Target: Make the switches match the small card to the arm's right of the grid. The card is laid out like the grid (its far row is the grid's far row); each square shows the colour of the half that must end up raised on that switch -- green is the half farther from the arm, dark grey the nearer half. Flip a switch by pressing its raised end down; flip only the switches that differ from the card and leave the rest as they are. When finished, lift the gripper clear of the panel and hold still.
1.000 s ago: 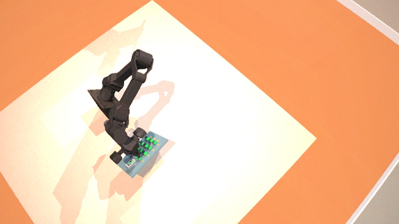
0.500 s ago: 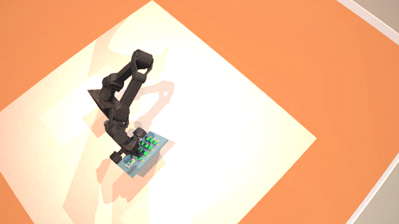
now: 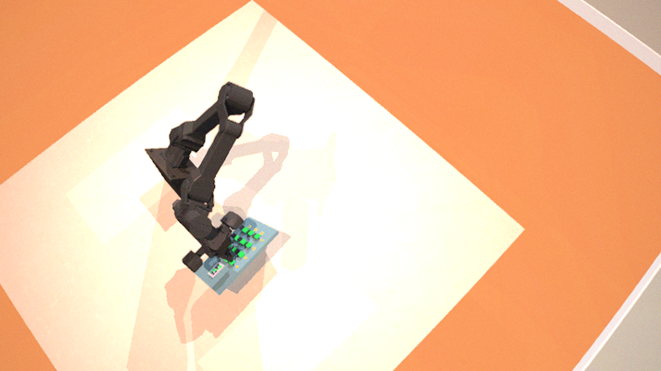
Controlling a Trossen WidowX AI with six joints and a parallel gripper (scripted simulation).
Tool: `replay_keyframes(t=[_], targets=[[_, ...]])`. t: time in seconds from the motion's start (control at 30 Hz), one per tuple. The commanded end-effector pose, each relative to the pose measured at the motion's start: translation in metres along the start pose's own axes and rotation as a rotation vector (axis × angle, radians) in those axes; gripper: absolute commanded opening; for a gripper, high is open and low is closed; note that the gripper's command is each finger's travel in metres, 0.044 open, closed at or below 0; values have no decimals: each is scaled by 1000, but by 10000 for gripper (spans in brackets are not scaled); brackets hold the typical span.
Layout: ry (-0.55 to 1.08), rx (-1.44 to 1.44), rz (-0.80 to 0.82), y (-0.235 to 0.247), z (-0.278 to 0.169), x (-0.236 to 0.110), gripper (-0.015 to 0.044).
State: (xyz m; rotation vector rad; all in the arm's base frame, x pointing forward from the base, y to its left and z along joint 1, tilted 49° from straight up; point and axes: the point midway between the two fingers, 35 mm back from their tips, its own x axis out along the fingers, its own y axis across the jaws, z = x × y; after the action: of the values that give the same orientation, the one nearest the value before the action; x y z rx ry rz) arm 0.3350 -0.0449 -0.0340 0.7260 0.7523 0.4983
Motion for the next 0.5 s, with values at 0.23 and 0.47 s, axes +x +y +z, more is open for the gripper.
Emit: replay_keyframes(t=[0.23, 0.47], targets=[[2, 6, -5, -1, -1, 2, 0], [2, 6, -5, -1, -1, 3, 0]])
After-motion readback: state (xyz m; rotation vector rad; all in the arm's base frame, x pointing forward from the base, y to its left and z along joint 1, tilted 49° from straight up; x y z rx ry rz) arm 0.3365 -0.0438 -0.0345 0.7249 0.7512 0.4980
